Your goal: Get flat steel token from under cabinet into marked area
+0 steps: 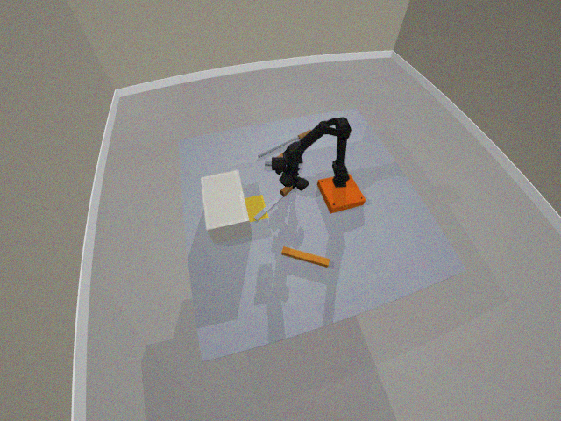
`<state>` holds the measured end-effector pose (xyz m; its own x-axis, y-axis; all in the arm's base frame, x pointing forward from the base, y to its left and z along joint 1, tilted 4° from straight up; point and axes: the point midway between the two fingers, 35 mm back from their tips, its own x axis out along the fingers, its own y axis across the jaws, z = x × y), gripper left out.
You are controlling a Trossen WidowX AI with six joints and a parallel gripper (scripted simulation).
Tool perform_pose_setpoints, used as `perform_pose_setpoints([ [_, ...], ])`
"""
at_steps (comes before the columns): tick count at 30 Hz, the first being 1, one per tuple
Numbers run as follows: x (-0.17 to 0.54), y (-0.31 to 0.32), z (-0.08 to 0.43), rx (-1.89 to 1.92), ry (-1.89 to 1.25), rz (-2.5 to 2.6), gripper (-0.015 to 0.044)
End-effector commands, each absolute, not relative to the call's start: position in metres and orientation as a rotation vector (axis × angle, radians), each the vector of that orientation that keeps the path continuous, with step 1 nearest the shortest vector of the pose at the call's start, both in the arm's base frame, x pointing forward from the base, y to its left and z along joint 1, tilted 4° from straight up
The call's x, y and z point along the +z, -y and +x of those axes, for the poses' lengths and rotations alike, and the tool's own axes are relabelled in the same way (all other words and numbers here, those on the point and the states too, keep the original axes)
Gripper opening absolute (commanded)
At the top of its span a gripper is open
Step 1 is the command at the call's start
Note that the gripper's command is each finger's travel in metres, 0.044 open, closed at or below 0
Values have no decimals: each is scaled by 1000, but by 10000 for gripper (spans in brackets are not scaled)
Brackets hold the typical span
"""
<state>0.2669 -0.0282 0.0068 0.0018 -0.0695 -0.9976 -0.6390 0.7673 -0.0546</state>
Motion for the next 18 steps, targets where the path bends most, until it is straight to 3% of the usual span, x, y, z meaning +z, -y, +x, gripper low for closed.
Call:
perform_pose_setpoints([
  [1, 6, 23, 267, 491, -1521, -596, 0],
  [18, 5, 4, 268, 493, -1520, -595, 0],
])
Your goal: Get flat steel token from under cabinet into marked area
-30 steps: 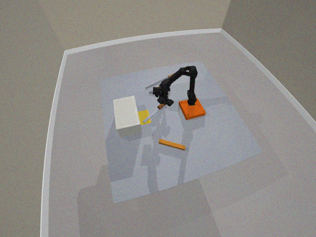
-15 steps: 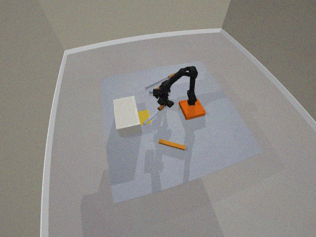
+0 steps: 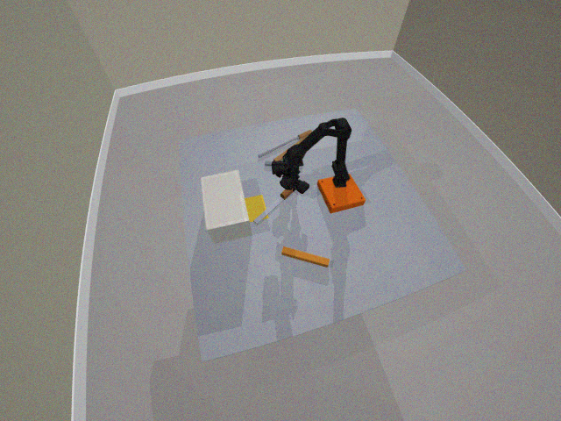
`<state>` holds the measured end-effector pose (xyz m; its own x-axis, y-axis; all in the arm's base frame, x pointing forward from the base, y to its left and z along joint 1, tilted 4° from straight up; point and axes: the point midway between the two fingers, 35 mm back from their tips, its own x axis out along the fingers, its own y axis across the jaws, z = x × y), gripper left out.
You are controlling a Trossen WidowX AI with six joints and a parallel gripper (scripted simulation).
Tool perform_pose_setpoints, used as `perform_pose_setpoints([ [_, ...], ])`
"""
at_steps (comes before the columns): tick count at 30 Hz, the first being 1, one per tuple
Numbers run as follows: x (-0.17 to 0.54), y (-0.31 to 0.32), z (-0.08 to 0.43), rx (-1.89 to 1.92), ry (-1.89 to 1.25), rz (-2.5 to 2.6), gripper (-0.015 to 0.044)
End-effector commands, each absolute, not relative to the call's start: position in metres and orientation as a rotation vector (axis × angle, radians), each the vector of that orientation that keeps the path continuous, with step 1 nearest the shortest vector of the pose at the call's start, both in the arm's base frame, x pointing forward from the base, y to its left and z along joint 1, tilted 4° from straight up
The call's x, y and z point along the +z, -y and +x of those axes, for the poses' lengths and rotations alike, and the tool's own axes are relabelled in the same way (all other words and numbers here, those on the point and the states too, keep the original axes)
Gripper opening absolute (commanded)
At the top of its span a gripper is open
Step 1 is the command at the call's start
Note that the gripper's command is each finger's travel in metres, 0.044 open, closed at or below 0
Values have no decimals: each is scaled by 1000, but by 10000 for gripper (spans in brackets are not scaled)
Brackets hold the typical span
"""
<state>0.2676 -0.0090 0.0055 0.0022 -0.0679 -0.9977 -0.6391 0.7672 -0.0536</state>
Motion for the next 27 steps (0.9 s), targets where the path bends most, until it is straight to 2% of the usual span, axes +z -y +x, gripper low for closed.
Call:
perform_pose_setpoints([
  [1, 5, 3, 268, 493, -1520, -595, 0],
  [27, 3, -24, 267, 495, -1519, -593, 0],
])
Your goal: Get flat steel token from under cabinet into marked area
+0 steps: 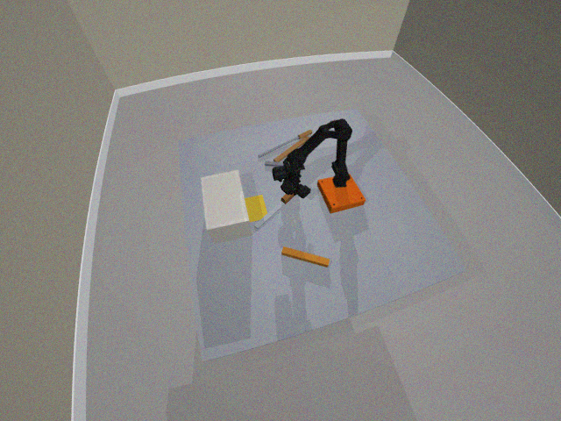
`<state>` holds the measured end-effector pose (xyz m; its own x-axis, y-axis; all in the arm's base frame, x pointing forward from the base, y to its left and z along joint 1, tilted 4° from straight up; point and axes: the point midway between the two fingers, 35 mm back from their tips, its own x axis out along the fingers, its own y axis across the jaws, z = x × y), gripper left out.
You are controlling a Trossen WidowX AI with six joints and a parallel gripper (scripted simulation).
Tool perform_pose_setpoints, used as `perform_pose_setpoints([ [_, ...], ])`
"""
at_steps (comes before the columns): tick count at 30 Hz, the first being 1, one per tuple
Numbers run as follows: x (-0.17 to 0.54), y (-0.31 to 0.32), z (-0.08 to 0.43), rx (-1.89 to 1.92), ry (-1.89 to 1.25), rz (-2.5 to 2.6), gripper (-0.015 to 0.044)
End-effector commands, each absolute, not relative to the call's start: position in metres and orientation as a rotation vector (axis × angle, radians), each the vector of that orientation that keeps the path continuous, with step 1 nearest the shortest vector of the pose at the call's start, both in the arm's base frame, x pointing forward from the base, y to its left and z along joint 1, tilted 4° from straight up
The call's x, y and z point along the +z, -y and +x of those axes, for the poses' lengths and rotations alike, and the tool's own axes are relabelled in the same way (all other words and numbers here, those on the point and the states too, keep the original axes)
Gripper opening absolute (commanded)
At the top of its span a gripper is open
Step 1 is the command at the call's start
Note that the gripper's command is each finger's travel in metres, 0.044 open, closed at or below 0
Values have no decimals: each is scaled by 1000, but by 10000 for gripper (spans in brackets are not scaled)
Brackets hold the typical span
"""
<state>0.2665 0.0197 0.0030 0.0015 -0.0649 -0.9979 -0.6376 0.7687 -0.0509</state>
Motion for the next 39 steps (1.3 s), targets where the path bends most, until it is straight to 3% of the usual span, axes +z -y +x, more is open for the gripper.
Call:
perform_pose_setpoints([
  [1, 3, -25, 267, 495, -1519, -593, 0],
  [39, 1, -64, 255, 498, -1519, -590, 0],
])
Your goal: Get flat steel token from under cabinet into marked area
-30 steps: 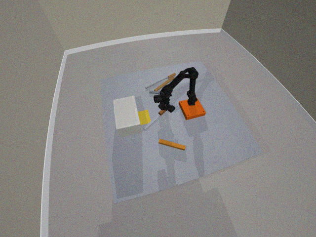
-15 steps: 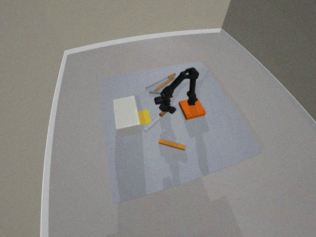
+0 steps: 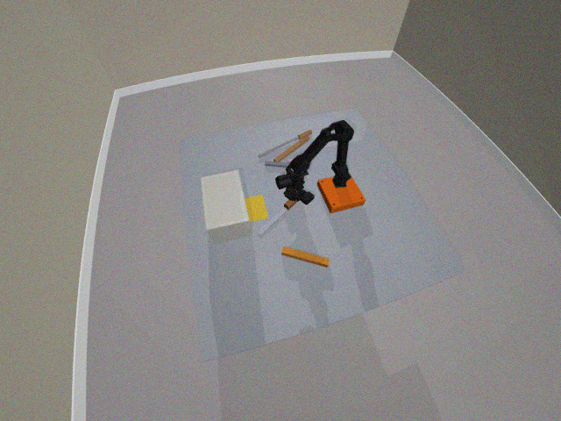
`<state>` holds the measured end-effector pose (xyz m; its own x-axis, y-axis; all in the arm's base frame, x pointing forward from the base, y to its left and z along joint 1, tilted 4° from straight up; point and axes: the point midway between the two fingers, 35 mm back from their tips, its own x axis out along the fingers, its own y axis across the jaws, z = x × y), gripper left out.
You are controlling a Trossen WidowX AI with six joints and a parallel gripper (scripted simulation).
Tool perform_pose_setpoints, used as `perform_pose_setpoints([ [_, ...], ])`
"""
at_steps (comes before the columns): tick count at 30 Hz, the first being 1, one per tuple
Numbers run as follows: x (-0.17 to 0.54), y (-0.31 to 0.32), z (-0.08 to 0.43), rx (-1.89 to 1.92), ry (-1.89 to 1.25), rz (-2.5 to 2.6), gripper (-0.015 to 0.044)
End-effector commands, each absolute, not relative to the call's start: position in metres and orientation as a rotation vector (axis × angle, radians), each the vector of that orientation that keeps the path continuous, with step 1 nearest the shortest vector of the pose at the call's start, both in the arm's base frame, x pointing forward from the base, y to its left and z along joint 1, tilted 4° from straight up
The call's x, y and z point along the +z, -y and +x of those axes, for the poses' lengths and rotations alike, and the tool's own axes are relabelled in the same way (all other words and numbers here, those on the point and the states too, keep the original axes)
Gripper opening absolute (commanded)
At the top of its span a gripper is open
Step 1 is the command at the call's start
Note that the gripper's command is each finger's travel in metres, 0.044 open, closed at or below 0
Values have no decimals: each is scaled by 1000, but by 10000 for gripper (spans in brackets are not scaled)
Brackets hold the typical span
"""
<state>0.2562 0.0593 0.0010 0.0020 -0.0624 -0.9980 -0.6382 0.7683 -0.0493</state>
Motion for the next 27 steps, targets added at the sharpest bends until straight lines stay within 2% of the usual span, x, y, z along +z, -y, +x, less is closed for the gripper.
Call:
perform_pose_setpoints([
  [1, 1, -65, 254, 498, -1519, -590, 0],
  [27, -1, -91, 245, 501, -1519, -588, 0],
])
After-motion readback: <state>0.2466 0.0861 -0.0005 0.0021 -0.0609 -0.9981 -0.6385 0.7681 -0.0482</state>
